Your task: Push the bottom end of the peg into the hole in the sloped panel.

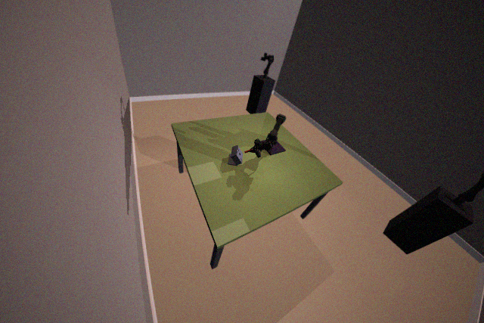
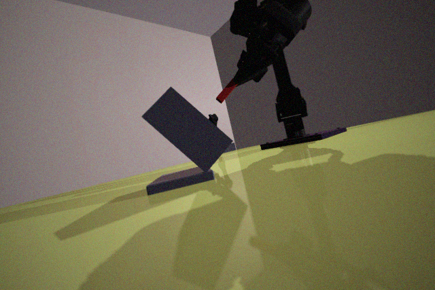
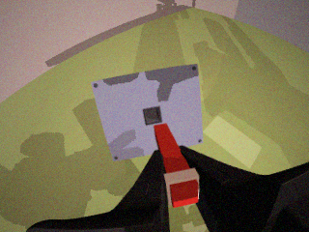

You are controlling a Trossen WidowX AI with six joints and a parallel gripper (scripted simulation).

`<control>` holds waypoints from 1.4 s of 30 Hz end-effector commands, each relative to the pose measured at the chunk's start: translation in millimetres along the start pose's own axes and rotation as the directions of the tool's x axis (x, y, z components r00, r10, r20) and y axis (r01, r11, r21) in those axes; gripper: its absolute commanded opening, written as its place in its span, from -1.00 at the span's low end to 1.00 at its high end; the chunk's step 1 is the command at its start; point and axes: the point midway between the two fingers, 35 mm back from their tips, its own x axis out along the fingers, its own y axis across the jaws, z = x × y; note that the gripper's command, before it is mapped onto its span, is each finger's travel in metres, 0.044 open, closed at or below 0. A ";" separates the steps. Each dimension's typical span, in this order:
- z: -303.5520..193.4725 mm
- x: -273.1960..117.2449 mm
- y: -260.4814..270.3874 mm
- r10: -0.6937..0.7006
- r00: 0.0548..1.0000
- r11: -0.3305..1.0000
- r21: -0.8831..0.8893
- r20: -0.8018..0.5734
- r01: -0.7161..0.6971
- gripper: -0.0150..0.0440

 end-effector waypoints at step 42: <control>0.3 37.3 2.1 0.013 0.999 1.000 -0.029 0.030 -0.012 -0.49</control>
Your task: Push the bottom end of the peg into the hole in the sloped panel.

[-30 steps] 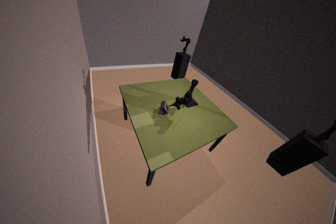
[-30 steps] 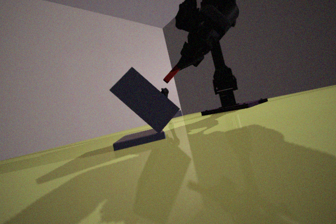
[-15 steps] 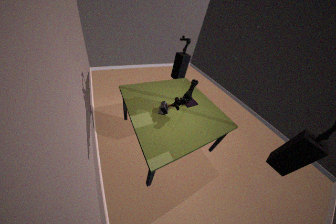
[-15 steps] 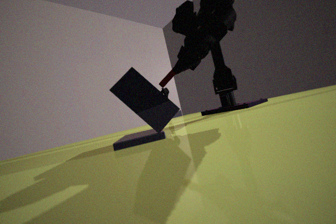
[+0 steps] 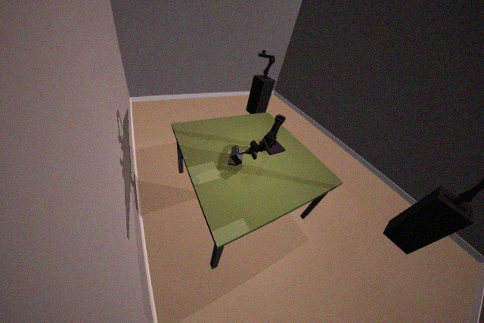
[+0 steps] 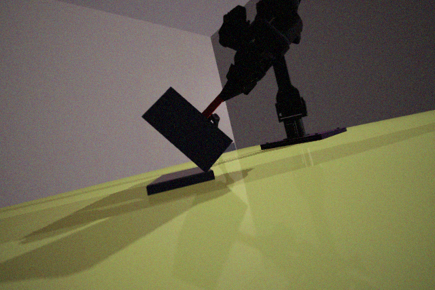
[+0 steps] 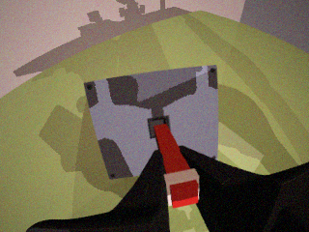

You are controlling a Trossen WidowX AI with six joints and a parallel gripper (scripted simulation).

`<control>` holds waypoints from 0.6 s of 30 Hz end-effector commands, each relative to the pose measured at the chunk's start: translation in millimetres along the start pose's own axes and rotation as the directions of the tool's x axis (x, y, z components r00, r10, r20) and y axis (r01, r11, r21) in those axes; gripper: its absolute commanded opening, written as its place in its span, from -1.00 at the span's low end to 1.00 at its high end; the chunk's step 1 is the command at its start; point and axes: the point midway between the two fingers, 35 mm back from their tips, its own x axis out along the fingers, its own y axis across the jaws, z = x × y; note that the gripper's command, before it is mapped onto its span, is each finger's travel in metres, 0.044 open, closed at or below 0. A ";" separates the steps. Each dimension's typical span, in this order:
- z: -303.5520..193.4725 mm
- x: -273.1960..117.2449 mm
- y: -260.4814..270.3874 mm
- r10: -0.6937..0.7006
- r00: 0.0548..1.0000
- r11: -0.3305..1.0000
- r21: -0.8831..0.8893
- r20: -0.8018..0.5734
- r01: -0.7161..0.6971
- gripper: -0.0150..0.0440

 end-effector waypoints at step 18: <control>-0.3 5.9 0.2 0.000 1.000 1.000 0.003 0.001 0.000 -0.49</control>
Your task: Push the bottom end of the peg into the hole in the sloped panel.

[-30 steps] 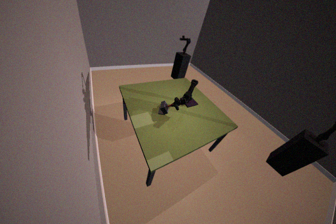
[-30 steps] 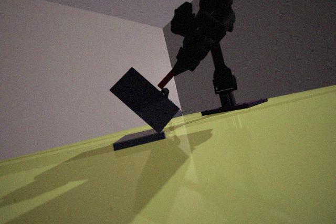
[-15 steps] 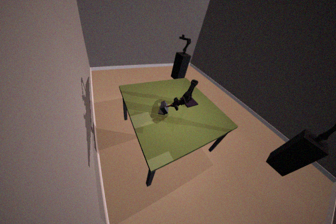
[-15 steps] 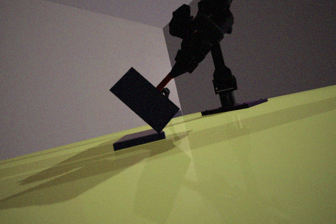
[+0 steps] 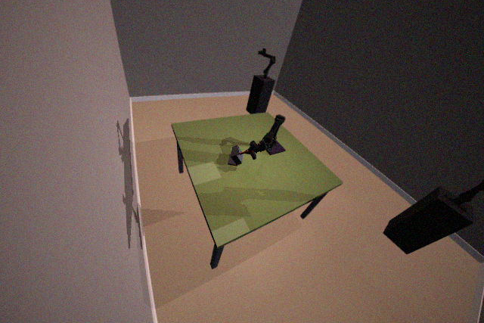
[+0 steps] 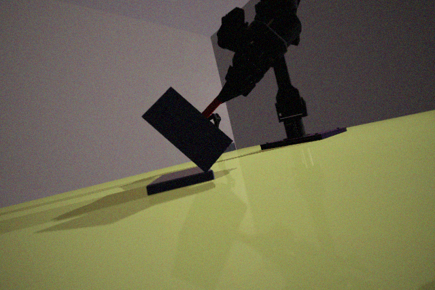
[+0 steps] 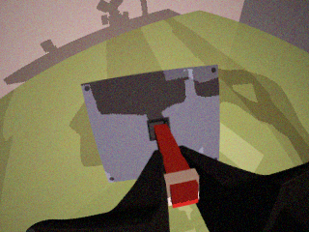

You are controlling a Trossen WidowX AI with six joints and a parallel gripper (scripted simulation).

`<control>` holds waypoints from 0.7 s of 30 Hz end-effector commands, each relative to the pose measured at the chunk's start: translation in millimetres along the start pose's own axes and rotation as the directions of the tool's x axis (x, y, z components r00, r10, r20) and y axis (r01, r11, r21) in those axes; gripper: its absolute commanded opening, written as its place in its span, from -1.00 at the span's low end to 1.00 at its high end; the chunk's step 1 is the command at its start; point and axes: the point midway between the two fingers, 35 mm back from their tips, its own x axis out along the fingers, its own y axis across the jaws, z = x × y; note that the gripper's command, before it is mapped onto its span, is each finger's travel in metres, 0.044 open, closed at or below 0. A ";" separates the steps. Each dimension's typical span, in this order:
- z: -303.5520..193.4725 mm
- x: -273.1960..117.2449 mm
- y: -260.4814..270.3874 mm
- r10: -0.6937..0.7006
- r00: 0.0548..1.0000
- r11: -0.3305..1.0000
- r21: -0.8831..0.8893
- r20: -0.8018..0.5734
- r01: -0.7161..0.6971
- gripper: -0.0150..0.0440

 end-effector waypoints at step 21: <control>-1.1 15.3 1.0 0.003 1.000 1.000 -0.002 -0.002 -0.003 -0.49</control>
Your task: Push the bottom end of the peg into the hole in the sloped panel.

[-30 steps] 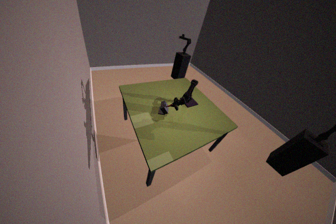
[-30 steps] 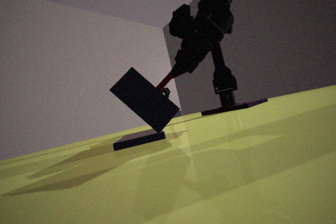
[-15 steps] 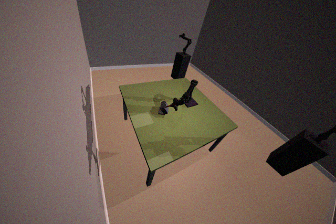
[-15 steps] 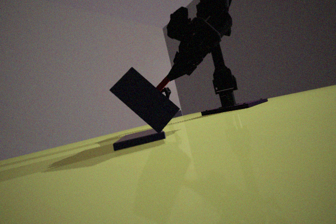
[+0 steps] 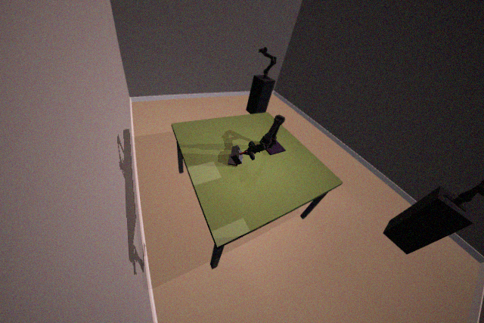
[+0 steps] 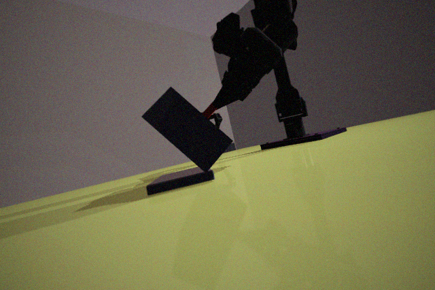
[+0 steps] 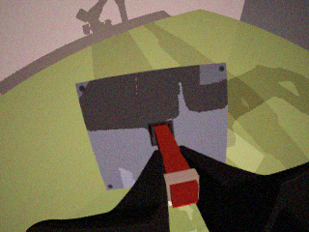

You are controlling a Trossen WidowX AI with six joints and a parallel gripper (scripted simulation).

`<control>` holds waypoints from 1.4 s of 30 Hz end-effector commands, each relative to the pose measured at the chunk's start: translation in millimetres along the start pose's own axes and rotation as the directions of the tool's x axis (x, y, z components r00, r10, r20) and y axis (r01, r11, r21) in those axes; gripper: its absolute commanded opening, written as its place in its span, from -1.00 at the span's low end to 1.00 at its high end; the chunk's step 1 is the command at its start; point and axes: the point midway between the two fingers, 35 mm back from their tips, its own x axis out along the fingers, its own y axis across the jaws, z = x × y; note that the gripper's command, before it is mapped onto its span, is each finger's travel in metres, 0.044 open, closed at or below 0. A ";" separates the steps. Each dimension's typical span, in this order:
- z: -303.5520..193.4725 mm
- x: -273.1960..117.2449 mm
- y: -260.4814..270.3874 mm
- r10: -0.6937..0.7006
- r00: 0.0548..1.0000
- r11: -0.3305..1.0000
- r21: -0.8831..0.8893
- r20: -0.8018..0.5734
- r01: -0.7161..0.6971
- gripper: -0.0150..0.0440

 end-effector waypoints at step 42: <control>0.3 17.0 -0.1 -0.001 1.000 1.000 0.000 0.001 0.001 -0.22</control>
